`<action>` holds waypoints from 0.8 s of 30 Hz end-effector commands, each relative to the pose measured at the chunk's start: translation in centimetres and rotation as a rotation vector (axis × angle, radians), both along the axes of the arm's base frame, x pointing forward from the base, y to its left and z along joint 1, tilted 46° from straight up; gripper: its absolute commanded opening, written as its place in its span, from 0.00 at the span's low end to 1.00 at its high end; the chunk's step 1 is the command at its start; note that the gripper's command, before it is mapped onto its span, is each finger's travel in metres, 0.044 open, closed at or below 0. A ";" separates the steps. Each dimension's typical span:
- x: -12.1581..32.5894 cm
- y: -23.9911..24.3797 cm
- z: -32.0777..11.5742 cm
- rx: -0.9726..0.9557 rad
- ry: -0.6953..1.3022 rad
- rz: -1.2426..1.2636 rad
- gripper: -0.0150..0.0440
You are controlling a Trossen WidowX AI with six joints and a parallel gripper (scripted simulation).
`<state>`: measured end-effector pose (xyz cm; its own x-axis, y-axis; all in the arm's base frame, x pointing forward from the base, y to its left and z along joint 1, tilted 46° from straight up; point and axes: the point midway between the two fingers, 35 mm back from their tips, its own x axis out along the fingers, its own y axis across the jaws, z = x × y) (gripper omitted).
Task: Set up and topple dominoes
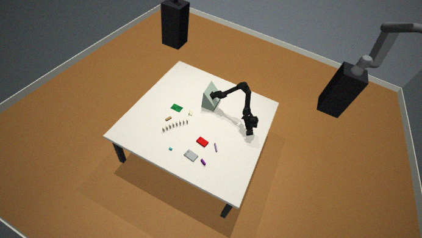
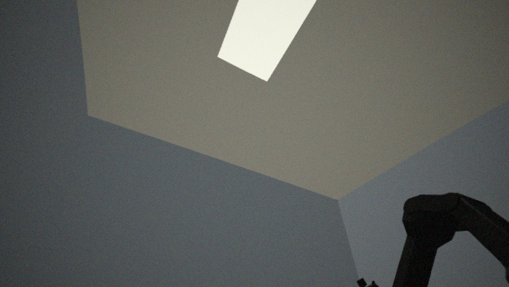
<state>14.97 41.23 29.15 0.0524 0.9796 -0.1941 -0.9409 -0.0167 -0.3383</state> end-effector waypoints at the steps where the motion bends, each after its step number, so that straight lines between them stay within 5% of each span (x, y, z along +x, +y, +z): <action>1: 5.2 -2.0 -0.1 -0.002 0.039 -0.166 0.25; 14: 18.1 -12.4 -14.2 -0.285 0.488 -0.584 0.25; 24: 21.8 -26.2 -25.2 -0.406 0.998 -0.960 0.25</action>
<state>36.88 18.88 7.01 0.3680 0.5623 -0.7405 -0.6169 0.7435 0.2580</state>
